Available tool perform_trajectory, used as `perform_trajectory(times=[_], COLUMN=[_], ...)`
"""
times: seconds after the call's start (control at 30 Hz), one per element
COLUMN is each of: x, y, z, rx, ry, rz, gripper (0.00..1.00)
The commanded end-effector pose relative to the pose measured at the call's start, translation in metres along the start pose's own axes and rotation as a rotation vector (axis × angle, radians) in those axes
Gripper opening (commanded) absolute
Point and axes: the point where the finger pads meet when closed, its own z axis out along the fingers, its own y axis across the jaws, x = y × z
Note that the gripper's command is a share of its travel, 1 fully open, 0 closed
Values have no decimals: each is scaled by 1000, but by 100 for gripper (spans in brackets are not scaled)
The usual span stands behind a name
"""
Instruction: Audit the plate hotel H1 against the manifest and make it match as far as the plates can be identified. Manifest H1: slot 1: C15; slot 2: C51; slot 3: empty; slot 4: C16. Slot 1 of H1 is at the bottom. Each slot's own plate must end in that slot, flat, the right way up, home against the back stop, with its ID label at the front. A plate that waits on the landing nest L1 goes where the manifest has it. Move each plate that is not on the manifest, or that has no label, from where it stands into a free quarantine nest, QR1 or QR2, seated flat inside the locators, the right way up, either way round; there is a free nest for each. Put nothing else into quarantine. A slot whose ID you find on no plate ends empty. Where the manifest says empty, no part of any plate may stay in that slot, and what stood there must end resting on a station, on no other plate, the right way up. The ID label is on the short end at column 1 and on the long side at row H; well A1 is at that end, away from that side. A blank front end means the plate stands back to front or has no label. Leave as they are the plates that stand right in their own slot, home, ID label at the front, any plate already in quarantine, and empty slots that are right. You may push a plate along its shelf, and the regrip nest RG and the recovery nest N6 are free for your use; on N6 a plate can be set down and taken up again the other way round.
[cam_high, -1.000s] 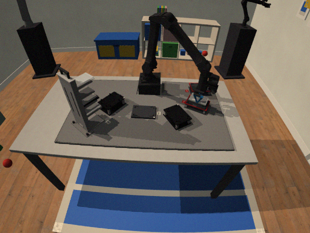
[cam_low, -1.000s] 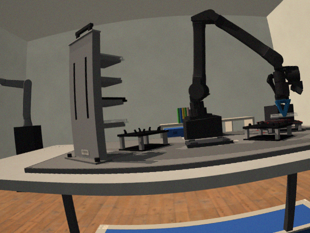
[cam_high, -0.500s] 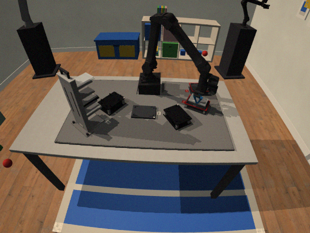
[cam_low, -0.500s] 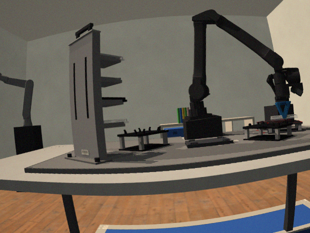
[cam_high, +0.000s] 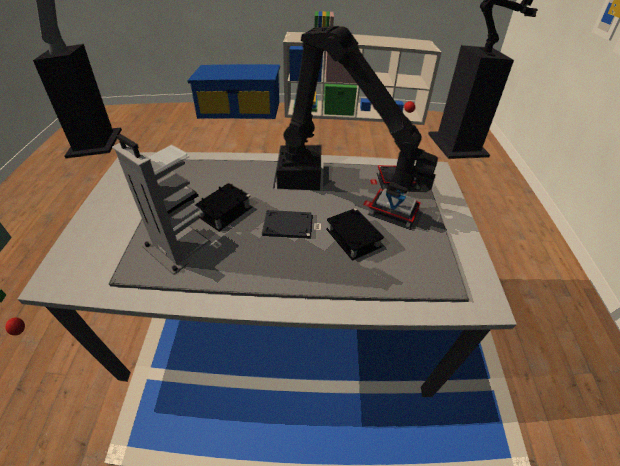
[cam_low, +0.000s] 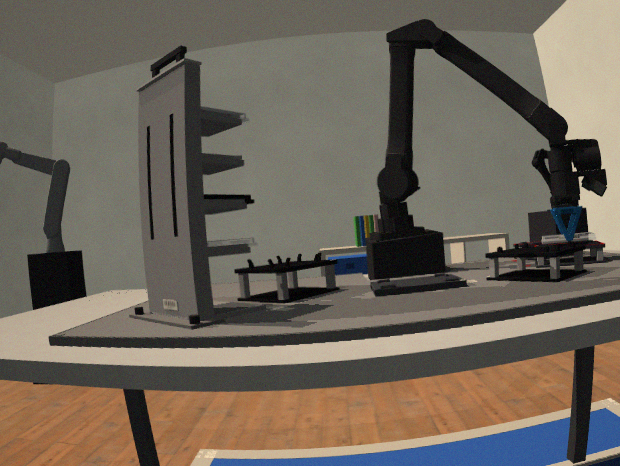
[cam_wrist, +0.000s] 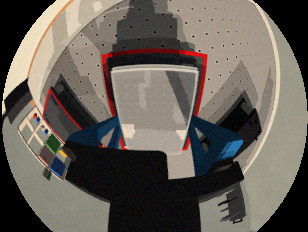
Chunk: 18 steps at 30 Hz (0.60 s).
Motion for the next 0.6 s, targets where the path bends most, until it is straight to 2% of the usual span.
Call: perform_trajectory(times=[0.0,0.3,0.33,0.4,0.43,0.47,0.5,0.57], x=[-3,-4,-11,-8,-15,-15,-15,-15], y=[-4,-4,-5,-5,-2,-2,-2,-2], z=[5,8,2,8,-3,-3,-3,-3], rx=[1,1,2,1,1,1,1,1], ry=[-6,-8,-27,-17,-36,-36,-36,-36], rz=[0,0,3,2,2,2,2,2], gripper=[86,86,86,86,86,86,100,100])
